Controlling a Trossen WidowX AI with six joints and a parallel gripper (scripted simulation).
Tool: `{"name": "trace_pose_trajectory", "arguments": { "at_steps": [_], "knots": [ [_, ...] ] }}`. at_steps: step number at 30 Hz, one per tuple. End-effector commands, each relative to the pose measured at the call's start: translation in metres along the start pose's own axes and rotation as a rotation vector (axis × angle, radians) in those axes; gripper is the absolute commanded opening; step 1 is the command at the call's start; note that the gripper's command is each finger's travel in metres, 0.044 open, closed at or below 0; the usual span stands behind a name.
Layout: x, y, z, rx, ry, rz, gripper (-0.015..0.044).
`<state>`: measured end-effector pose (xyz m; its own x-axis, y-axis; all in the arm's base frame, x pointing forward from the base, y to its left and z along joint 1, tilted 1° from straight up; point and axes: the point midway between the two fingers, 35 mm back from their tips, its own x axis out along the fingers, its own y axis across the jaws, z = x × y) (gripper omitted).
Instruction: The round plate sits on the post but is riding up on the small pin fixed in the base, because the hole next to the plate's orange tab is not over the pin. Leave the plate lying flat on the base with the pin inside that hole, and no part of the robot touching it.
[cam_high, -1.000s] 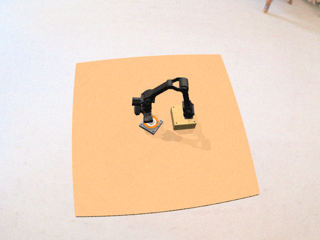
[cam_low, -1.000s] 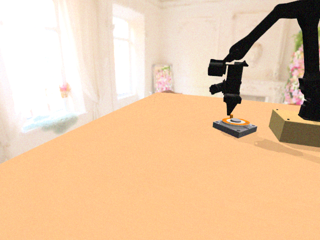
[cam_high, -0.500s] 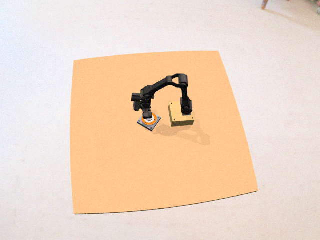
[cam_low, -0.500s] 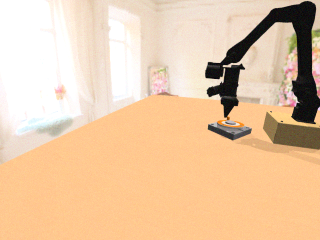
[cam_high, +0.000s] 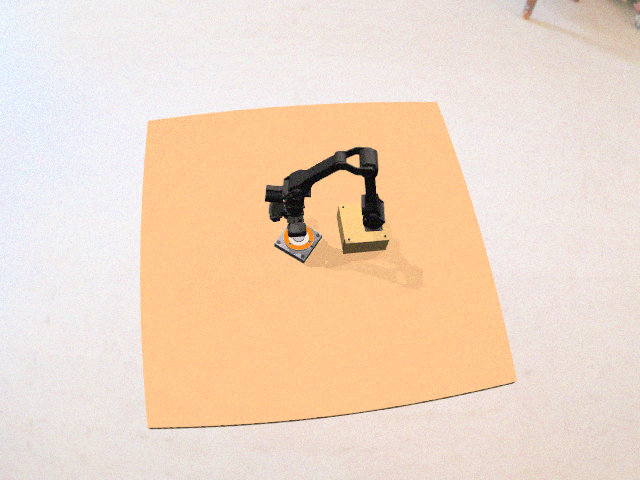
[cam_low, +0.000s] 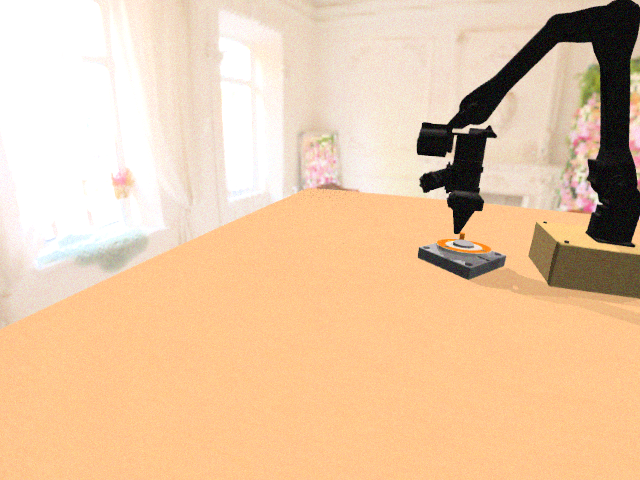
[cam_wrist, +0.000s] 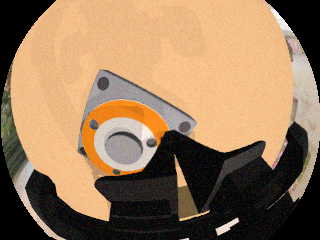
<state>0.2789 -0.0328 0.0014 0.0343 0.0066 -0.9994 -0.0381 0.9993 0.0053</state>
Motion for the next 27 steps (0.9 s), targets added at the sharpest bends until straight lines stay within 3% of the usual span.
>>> {"name": "trace_pose_trajectory", "arguments": {
  "at_steps": [1,27],
  "knots": [
    [0.003,-0.001,-0.007,-0.004,0.016,-0.004,0.0],
    [0.002,-0.001,-0.018,-0.004,0.017,-0.004,0.0]
  ]
}}
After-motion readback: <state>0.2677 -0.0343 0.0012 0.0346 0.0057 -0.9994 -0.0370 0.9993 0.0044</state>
